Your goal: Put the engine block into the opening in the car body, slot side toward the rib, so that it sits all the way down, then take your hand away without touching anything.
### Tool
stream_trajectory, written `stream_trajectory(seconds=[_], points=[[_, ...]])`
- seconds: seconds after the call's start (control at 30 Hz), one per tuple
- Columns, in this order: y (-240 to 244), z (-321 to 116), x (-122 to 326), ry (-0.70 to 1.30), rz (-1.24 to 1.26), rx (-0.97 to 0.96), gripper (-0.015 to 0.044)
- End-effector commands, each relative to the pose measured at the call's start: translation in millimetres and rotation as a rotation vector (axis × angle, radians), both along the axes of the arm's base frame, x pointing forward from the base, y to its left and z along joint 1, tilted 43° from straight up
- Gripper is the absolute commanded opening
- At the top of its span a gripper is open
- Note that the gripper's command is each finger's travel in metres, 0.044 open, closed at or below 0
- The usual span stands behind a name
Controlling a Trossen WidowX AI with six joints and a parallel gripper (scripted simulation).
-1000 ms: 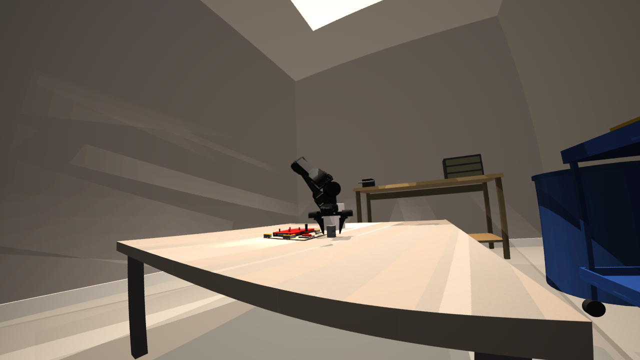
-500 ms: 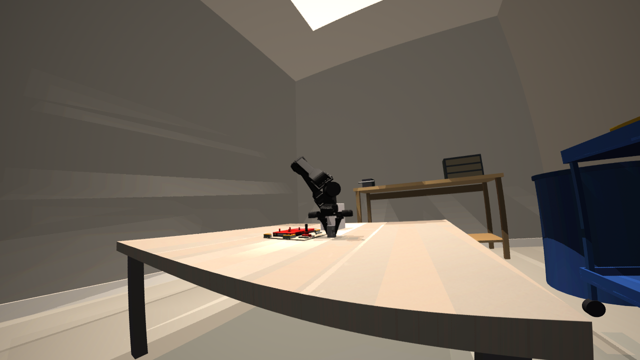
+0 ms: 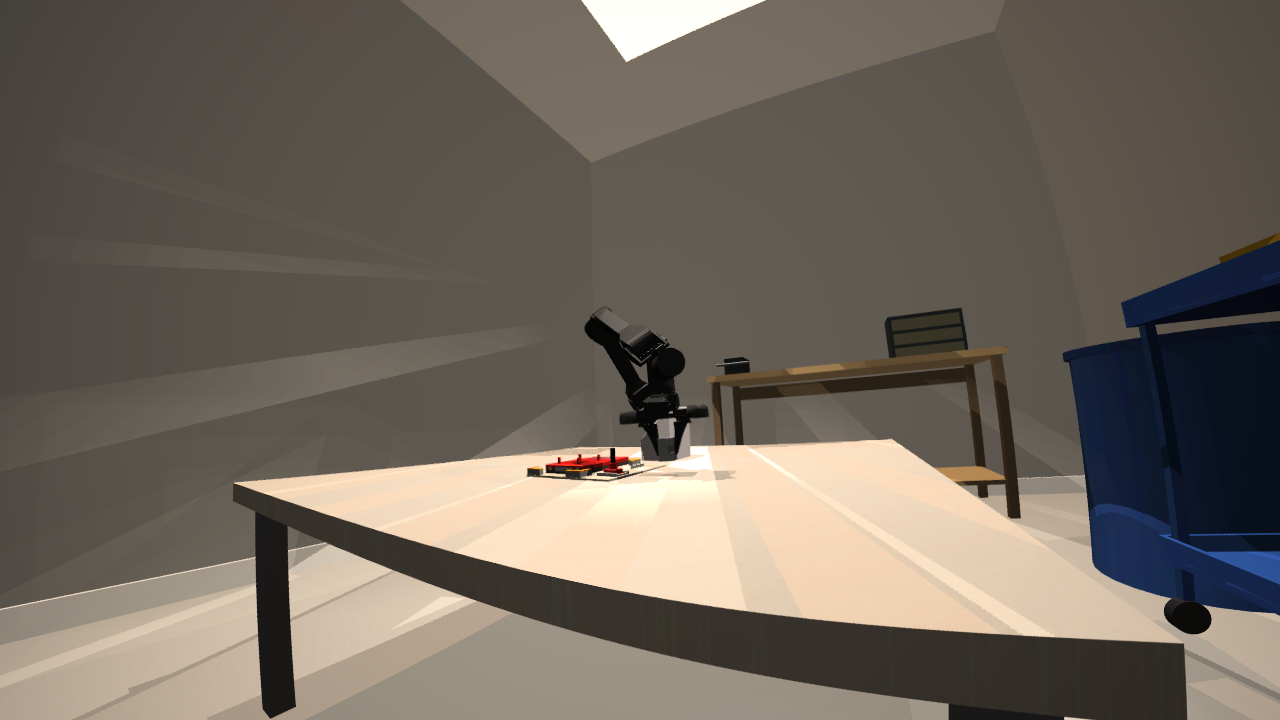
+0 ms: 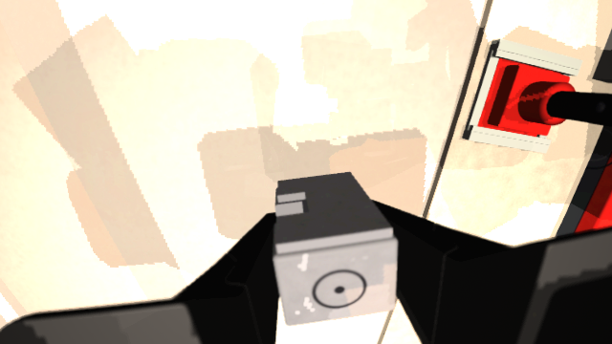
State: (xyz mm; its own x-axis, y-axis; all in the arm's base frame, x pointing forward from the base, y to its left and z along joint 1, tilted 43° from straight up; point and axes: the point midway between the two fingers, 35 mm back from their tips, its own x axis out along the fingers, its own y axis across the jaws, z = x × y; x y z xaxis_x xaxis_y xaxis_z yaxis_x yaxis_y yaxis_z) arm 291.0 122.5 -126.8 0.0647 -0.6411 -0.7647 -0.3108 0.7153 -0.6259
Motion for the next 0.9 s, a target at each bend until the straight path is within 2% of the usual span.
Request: stream_trajectory(seconds=[0.0, 0.87], points=[[12, 8, 2, -0.007, -0.001, 0.009, 0.0000], [65, 68, -4, -0.001, 0.001, -0.031, 0.0000]])
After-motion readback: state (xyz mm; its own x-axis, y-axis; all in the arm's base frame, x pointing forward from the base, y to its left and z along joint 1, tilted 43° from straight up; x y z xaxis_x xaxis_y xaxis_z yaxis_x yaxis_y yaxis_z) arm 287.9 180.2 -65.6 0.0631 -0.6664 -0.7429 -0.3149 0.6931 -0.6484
